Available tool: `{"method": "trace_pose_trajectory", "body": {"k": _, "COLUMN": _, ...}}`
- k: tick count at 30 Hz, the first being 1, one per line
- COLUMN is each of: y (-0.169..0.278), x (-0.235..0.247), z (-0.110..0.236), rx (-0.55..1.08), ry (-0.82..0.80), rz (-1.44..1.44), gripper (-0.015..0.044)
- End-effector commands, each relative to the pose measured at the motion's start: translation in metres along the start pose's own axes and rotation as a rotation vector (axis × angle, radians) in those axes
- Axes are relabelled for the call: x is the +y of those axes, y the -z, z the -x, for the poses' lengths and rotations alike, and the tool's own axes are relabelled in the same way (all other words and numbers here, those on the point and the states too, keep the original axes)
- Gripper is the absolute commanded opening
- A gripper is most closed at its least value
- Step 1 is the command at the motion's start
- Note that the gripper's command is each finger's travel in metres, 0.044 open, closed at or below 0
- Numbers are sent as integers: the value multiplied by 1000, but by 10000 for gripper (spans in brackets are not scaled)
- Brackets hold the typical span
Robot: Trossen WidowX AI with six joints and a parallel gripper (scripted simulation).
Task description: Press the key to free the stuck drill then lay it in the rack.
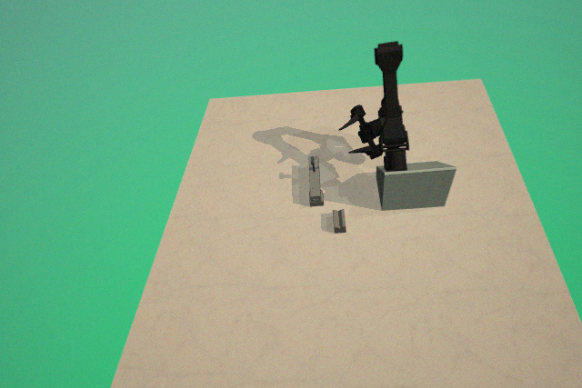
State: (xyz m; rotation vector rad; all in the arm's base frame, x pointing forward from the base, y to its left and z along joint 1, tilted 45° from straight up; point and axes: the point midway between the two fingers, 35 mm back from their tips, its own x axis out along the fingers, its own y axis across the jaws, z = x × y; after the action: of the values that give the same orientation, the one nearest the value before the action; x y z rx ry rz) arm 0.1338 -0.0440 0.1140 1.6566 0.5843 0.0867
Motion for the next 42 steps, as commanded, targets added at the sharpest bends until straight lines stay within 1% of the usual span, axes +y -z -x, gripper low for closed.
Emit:
{"method": "trace_pose_trajectory", "body": {"k": 1, "y": 0, "x": 0, "z": 0, "rx": 0, "ry": 0, "rz": 0, "gripper": 374}}
{"method": "trace_pose_trajectory", "body": {"k": 9, "y": 1, "x": -1, "z": 0, "rx": 13, "ry": 9, "rz": 1, "gripper": 164}}
{"method": "trace_pose_trajectory", "body": {"k": 11, "y": 8, "x": -8, "z": -3, "rx": 112, "ry": 81, "rz": 14, "gripper": 111}}
{"method": "trace_pose_trajectory", "body": {"k": 15, "y": 24, "x": -32, "z": -4, "rx": 382, "ry": 319, "rz": 67, "gripper": 6}}
{"method": "trace_pose_trajectory", "body": {"k": 19, "y": 27, "x": -54, "z": 1, "rx": 600, "ry": 580, "rz": 154, "gripper": 0}}
{"method": "trace_pose_trajectory", "body": {"k": 22, "y": 21, "x": -68, "z": 7, "rx": 729, "ry": 780, "rz": 251, "gripper": 0}}
{"method": "trace_pose_trajectory", "body": {"k": 26, "y": 3, "x": -79, "z": 9, "rx": 848, "ry": 1048, "rz": 412, "gripper": 0}}
{"method": "trace_pose_trajectory", "body": {"k": 29, "y": -15, "x": -80, "z": 5, "rx": 888, "ry": 1238, "rz": 556, "gripper": 0}}
{"method": "trace_pose_trajectory", "body": {"k": 33, "y": -39, "x": -70, "z": -12, "rx": 870, "ry": 1455, "rz": 772, "gripper": 0}}
{"method": "trace_pose_trajectory", "body": {"k": 36, "y": -54, "x": -57, "z": -33, "rx": 810, "ry": 1590, "rz": 953, "gripper": 0}}
{"method": "trace_pose_trajectory", "body": {"k": 39, "y": -64, "x": -40, "z": -59, "rx": 702, "ry": 1702, "rz": 1137, "gripper": 0}}
{"method": "trace_pose_trajectory", "body": {"k": 42, "y": -68, "x": -18, "z": -90, "rx": 536, "ry": 1788, "rz": 1323, "gripper": 0}}
